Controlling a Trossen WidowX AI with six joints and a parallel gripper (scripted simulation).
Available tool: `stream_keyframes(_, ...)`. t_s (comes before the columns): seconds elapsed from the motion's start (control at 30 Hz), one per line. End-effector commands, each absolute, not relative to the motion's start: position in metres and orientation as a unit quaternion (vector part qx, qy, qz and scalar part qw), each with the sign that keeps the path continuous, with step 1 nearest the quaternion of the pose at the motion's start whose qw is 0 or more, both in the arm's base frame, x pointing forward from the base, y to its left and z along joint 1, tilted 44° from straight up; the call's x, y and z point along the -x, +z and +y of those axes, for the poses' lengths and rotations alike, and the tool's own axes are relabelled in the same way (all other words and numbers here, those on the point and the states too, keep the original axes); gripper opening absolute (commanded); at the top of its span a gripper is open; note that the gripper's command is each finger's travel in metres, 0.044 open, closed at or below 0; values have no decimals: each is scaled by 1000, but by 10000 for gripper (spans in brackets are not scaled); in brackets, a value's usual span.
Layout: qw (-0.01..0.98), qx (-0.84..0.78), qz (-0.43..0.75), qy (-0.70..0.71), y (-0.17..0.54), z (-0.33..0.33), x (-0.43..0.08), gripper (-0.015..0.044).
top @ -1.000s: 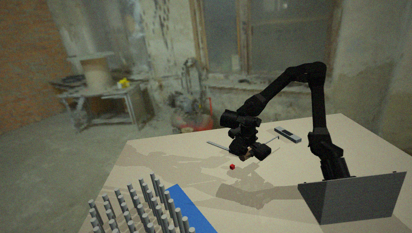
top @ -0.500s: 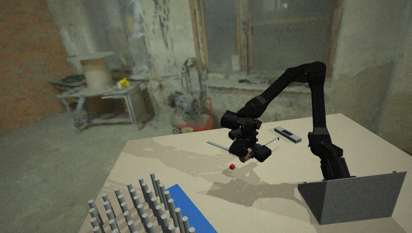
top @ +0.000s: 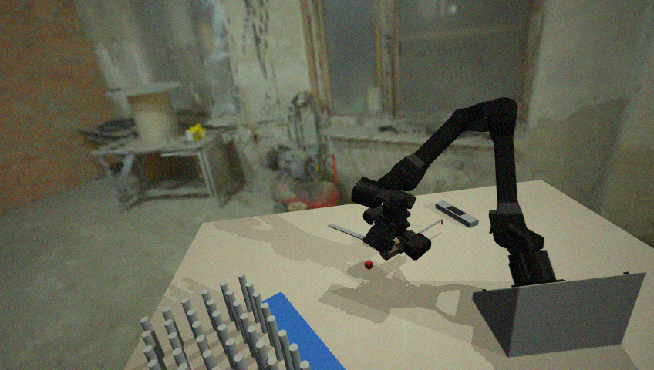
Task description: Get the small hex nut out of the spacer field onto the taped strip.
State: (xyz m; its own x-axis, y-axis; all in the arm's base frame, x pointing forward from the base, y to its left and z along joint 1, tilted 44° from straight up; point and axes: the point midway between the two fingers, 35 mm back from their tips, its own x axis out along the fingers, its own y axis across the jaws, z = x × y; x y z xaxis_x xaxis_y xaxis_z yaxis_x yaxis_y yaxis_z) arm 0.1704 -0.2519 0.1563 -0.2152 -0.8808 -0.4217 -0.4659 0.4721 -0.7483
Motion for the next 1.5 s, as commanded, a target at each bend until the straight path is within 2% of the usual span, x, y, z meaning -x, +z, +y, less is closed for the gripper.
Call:
stream_keyframes(0.0,429,455,743,-238,154,-253,-169,0)
stream_keyframes(1.47,421,463,741,-244,144,-269,-160,0)
